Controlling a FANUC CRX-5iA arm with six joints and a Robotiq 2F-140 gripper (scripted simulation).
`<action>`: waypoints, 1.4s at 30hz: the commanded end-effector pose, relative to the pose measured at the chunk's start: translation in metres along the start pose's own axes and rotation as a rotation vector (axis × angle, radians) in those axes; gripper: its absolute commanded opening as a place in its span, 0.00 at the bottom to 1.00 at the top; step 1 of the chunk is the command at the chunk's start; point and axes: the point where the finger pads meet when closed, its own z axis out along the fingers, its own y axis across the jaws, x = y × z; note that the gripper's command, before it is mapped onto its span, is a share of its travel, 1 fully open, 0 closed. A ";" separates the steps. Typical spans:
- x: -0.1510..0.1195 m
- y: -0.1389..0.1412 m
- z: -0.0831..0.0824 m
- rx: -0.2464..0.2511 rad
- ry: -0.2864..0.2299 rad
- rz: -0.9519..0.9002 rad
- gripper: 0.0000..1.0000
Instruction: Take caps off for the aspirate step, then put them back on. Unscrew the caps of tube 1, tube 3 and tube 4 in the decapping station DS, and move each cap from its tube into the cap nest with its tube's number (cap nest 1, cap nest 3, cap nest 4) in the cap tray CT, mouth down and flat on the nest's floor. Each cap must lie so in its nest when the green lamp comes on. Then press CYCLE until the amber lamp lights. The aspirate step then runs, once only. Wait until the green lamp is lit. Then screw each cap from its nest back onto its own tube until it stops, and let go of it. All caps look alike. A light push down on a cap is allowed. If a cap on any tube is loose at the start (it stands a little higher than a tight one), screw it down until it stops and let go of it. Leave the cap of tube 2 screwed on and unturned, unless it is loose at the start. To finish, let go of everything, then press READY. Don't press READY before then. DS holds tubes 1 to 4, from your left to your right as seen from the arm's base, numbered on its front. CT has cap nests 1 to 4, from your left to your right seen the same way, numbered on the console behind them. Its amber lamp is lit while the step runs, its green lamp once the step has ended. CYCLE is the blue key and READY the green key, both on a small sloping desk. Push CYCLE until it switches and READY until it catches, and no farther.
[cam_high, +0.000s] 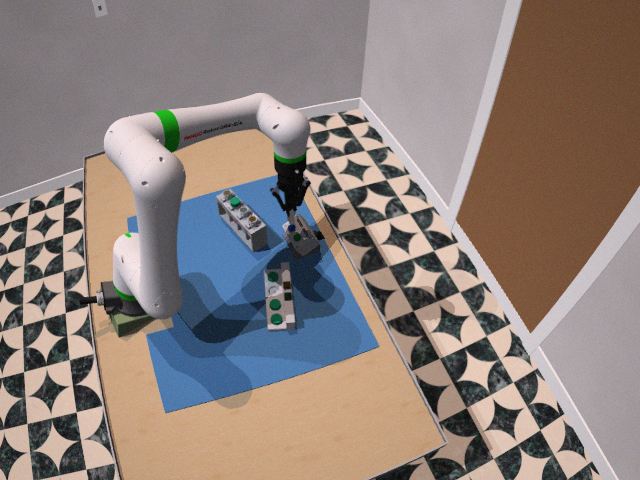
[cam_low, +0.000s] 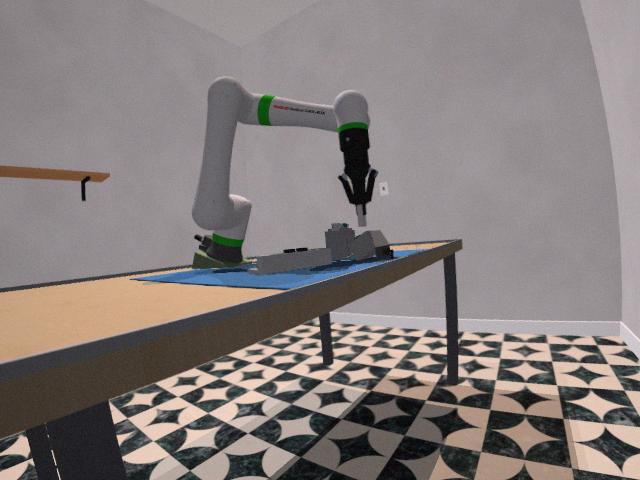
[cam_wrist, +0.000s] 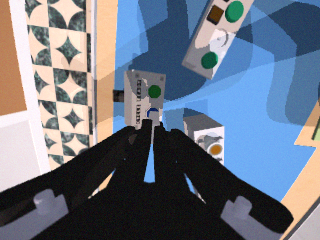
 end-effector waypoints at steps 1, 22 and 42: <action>0.000 0.000 0.003 0.000 0.000 0.000 0.00; 0.000 0.000 0.020 0.000 0.000 0.000 0.00; 0.000 0.000 0.032 0.000 0.000 0.000 0.00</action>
